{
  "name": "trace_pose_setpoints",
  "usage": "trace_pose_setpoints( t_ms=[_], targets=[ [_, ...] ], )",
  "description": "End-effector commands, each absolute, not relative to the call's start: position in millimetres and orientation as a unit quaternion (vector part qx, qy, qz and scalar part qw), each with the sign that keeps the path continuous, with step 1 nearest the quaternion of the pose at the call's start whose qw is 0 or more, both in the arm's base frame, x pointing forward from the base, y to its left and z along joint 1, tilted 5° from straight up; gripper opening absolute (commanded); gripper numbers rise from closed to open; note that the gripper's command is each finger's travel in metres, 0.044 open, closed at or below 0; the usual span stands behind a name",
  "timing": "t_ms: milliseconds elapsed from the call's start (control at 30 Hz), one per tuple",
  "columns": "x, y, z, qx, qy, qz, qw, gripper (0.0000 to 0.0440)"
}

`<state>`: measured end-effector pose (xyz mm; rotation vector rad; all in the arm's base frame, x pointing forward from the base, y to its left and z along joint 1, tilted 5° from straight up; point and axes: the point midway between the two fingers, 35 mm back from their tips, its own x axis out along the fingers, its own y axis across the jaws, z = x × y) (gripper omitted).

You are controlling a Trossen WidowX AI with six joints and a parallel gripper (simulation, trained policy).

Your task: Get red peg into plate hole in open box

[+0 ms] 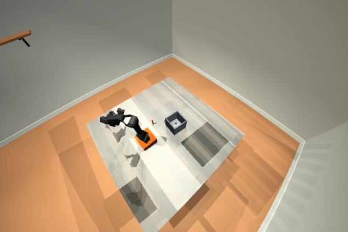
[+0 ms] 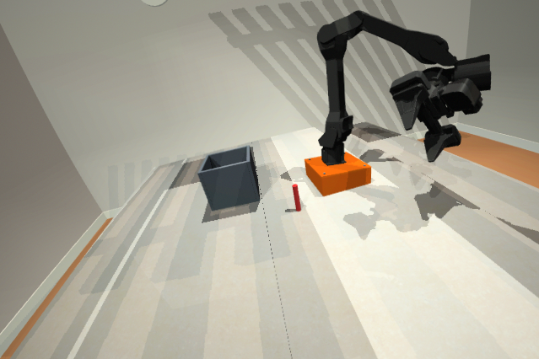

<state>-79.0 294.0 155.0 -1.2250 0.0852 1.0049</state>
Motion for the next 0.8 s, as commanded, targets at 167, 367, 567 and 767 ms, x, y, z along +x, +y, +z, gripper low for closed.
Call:
trace_pose_setpoints(
  t_ms=[167, 367, 567, 767],
  targets=[
    [-47, 296, 149, -0.486, 0.144, 0.417, 0.755, 0.0437],
    [-24, 295, 146, -0.430, 0.218, 0.381, 0.789, 0.0425],
    [-1, 294, 144, -0.369, 0.287, 0.338, 0.817, 0.0414],
    [20, 290, 142, -0.305, 0.352, 0.288, 0.837, 0.0409]
  ],
)
